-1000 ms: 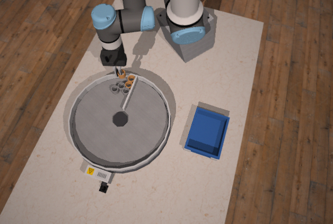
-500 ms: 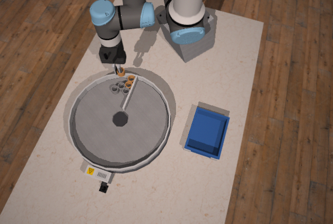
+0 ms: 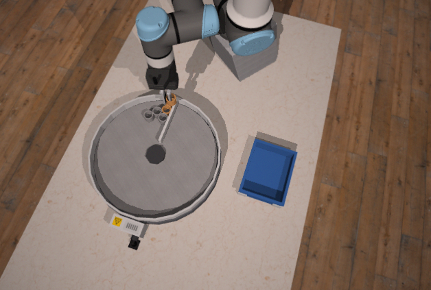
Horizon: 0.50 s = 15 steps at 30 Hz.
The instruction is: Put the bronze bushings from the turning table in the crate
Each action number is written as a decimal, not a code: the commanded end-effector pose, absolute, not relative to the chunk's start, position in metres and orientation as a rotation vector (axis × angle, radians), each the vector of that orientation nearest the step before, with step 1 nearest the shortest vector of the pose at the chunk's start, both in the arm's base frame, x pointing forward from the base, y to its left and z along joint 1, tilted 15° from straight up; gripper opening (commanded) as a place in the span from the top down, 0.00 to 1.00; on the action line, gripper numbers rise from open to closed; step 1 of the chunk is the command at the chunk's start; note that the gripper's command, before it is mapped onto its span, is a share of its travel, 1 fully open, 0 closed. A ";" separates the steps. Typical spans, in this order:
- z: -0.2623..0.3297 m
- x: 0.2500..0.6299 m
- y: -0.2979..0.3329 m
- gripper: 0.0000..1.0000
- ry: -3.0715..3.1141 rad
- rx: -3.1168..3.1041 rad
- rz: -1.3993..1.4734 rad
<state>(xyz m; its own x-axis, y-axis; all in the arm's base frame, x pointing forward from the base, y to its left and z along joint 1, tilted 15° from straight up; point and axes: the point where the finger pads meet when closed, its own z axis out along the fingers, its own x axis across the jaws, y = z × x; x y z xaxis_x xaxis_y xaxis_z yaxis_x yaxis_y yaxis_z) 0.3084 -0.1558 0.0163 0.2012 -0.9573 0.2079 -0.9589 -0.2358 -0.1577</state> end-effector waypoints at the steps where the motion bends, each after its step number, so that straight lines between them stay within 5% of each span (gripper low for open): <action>1: 0.017 0.310 -0.153 1.00 -1.938 2.424 0.414; 15: 0.010 0.321 -0.098 1.00 -1.938 2.427 0.414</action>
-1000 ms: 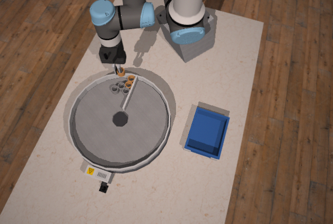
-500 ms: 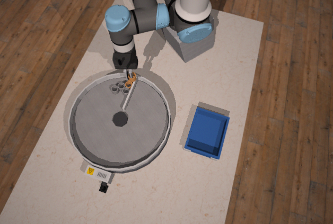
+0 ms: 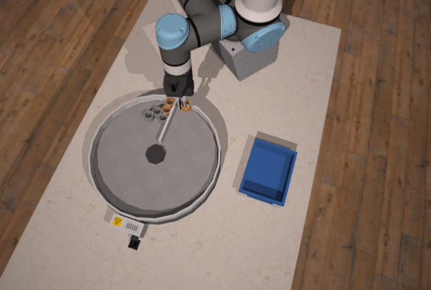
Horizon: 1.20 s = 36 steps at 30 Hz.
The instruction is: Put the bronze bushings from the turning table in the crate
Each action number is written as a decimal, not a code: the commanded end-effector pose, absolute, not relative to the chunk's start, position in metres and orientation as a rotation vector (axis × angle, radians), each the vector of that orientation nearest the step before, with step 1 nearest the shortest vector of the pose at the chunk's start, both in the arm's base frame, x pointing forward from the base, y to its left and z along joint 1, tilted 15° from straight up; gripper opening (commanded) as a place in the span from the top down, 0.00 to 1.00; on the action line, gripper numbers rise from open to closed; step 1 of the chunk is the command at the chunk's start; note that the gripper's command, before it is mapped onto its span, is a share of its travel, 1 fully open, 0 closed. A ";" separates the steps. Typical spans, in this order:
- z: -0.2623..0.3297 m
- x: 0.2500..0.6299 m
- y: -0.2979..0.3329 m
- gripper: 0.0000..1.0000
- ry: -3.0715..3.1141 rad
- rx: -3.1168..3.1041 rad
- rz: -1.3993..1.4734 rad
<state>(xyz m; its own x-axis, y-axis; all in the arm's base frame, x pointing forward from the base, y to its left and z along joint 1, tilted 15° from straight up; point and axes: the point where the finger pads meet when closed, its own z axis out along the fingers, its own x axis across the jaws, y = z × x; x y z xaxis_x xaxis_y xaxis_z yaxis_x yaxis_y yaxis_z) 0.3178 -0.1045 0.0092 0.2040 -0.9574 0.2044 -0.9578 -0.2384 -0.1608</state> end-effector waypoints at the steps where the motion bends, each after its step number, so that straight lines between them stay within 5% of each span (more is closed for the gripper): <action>1: 0.010 0.321 -0.098 1.00 -1.938 2.427 0.414; 36: -0.004 0.342 0.011 1.00 -1.936 2.435 0.414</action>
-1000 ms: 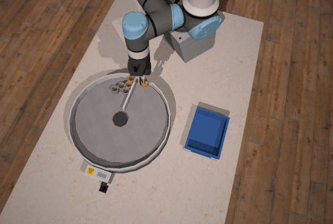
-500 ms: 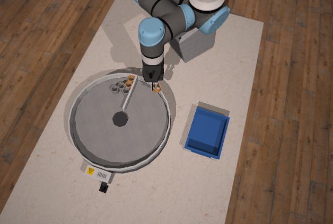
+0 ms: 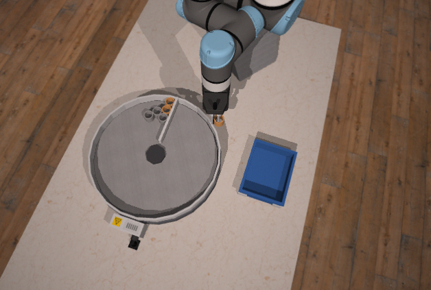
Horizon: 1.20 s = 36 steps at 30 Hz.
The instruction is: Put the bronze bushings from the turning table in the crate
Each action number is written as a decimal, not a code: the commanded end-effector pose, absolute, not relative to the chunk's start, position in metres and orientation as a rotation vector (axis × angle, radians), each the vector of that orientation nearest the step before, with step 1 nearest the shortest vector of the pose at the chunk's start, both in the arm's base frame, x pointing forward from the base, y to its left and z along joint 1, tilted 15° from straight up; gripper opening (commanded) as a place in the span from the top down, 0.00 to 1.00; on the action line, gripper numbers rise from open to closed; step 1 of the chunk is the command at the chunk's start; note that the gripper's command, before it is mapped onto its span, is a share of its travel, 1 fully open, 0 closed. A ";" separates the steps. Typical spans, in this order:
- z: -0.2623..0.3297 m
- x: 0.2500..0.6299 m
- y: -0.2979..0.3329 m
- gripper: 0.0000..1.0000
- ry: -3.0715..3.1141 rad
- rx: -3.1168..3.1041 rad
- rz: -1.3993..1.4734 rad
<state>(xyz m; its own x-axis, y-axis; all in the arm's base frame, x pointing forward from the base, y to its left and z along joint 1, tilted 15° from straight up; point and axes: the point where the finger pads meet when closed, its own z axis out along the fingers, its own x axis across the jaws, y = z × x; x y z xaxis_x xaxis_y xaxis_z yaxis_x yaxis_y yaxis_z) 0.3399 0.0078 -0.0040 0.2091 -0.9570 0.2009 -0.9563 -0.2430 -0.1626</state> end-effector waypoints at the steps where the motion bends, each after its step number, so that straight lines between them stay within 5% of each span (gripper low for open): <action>1: -0.004 0.342 0.011 1.00 1.941 -2.440 -0.415; 36: -0.018 0.363 0.120 1.00 1.932 -2.441 -0.411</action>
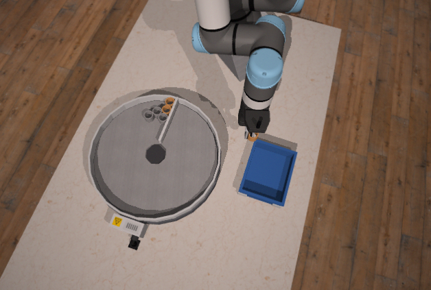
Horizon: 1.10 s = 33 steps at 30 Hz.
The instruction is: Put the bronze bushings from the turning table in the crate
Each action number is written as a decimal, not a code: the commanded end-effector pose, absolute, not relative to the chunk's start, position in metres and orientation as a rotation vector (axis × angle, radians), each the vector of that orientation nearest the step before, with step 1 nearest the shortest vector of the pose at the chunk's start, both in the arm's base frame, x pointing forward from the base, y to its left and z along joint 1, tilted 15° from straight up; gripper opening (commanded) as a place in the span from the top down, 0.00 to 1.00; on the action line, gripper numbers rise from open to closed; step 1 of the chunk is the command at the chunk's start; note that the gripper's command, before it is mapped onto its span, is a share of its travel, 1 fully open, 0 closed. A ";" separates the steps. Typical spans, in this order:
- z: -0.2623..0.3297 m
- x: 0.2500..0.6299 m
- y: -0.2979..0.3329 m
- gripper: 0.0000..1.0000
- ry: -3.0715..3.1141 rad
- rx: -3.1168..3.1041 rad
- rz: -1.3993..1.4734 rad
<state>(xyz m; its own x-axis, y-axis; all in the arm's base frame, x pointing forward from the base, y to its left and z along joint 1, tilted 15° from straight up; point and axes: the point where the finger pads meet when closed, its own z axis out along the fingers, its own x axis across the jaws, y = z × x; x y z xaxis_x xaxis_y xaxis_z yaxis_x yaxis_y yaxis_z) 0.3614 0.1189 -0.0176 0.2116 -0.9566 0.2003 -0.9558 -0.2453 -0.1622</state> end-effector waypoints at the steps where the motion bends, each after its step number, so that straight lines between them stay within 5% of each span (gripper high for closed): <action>1: -0.018 0.363 0.120 1.00 1.932 -2.441 -0.411; 7: -0.024 0.373 0.175 1.00 1.929 -2.442 -0.409; 33: -0.049 0.379 0.172 1.00 1.934 -2.441 -0.410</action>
<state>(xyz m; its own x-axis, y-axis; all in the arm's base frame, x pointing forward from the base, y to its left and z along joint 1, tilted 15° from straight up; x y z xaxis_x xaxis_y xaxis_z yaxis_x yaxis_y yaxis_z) 0.3778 0.1717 -0.0481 0.2079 -0.9569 0.2027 -0.9574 -0.2415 -0.1580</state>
